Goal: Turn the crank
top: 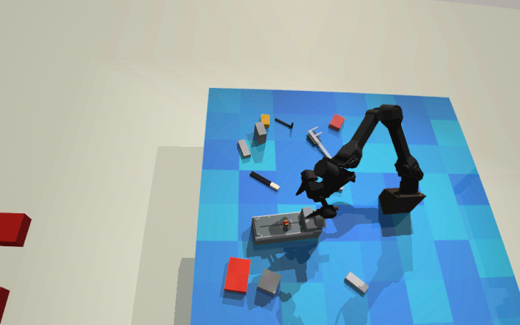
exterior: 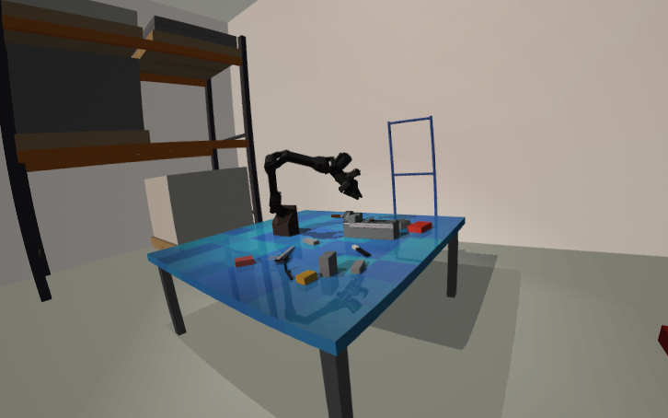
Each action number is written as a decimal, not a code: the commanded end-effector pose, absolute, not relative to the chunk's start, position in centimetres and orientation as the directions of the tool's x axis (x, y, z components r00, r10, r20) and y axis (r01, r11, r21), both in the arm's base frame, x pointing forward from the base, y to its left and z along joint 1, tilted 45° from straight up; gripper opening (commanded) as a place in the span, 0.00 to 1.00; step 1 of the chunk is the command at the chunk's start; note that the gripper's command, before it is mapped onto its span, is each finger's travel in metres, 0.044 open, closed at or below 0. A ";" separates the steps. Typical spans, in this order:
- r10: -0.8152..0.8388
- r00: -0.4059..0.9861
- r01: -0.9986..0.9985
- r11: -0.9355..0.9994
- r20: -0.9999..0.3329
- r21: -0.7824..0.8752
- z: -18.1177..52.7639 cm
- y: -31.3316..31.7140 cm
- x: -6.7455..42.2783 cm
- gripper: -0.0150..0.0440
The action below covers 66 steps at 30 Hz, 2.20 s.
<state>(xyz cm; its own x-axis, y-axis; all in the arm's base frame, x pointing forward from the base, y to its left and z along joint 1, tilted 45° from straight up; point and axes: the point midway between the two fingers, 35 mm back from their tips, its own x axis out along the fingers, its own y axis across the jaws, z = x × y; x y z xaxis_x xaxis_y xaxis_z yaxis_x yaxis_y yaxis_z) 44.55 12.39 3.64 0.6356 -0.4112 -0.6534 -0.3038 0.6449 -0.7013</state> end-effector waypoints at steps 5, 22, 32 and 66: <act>-0.430 0.650 -0.245 0.661 -0.626 -0.709 4.5 12.6 41.9 1.00; -0.440 0.713 -0.102 0.705 -0.546 -0.701 4.4 11.7 33.9 1.00; -0.447 0.725 -0.066 0.712 -0.523 -0.699 3.9 10.8 32.4 1.00; -0.448 0.724 -0.066 0.711 -0.524 -0.700 -1.6 5.5 32.8 1.00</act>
